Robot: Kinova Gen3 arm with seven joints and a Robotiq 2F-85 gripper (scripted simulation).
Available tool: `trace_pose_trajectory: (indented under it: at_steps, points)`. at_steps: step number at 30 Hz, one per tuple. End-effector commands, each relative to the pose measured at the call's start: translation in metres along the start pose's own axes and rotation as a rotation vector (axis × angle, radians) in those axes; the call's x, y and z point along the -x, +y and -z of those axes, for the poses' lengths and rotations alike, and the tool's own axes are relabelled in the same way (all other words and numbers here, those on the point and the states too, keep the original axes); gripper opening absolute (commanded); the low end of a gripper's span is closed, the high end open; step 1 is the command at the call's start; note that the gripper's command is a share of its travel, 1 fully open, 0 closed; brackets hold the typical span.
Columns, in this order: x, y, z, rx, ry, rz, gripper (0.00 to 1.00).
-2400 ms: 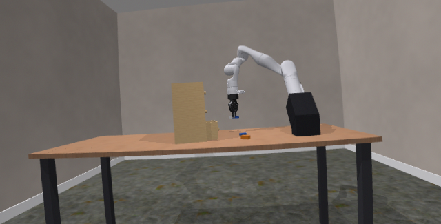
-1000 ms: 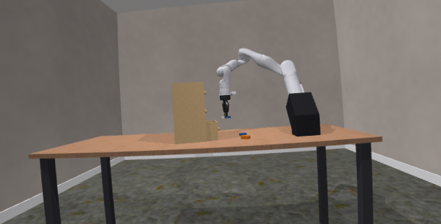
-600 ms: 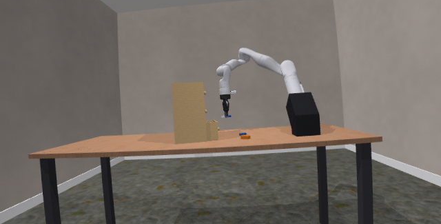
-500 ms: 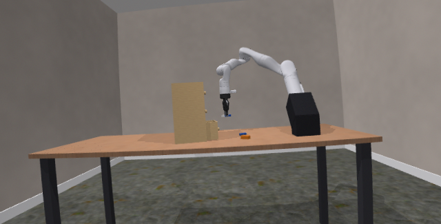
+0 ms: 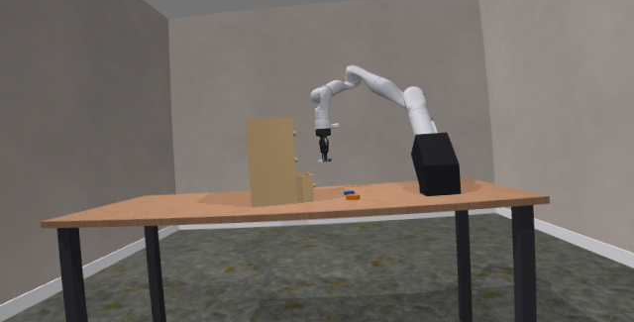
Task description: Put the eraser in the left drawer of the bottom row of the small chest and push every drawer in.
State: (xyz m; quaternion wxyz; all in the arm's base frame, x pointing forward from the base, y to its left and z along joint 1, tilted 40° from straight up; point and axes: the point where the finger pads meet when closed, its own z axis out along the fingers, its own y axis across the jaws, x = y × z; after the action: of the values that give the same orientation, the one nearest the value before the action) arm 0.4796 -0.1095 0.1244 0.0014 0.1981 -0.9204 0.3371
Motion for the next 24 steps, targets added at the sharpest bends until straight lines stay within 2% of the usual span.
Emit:
trace_pose_trajectory:
  at_steps: [1, 17, 24]
  points:
    - [0.0005, -0.0007, 0.004, -0.002, -0.002, 0.006, 0.19]
    - [-0.0002, -0.0019, 0.0028, -0.006, -0.051, 0.002, 0.19]
    - [-0.0012, -0.0012, 0.0027, -0.003, -0.117, -0.007, 0.19]
